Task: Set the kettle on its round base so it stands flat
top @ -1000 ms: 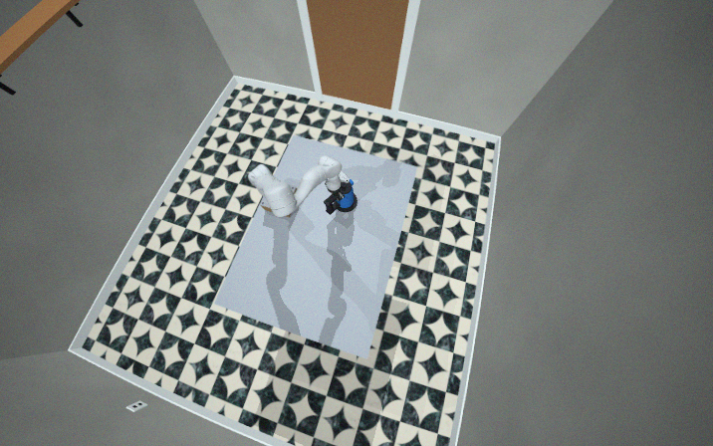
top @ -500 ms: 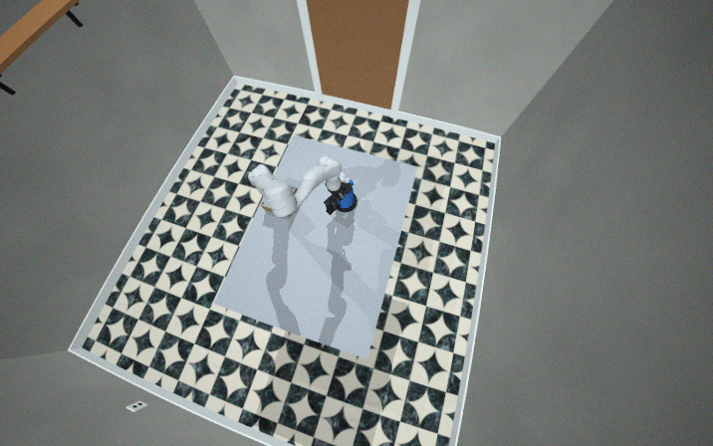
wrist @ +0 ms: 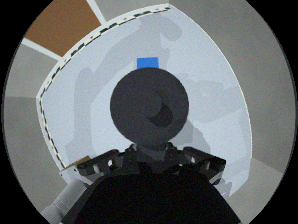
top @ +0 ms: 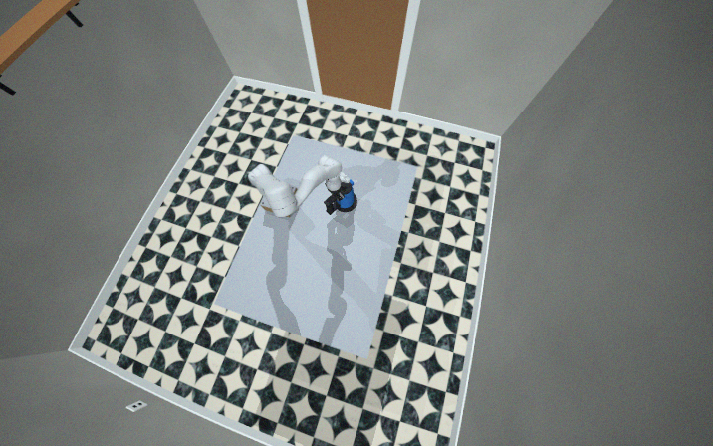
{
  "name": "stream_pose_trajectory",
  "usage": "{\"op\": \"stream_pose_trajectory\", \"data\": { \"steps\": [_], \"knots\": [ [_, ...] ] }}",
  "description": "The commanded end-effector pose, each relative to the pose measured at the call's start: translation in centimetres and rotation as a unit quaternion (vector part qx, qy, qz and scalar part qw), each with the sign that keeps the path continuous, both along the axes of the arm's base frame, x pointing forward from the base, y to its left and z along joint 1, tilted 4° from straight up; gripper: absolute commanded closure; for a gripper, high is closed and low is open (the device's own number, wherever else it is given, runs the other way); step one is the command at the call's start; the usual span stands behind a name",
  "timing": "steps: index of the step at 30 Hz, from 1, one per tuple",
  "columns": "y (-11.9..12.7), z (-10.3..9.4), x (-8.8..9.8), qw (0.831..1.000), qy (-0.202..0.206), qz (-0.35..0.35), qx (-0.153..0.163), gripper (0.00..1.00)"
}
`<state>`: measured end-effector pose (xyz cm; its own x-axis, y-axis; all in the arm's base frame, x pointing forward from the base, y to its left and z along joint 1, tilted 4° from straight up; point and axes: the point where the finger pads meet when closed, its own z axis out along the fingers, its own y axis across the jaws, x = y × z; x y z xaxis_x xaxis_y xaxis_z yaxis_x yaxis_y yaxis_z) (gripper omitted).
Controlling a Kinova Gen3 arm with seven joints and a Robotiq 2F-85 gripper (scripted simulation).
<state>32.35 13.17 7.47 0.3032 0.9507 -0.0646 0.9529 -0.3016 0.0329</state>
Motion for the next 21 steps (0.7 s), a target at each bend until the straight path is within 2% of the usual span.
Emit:
{"op": "stream_pose_trajectory", "data": {
  "steps": [1,21],
  "knots": [
    [0.02,-0.03,0.02,1.000,-0.001,0.000,0.000,1.00],
    [0.01,-0.24,0.02,1.000,-0.001,0.000,0.000,1.00]
  ]
}}
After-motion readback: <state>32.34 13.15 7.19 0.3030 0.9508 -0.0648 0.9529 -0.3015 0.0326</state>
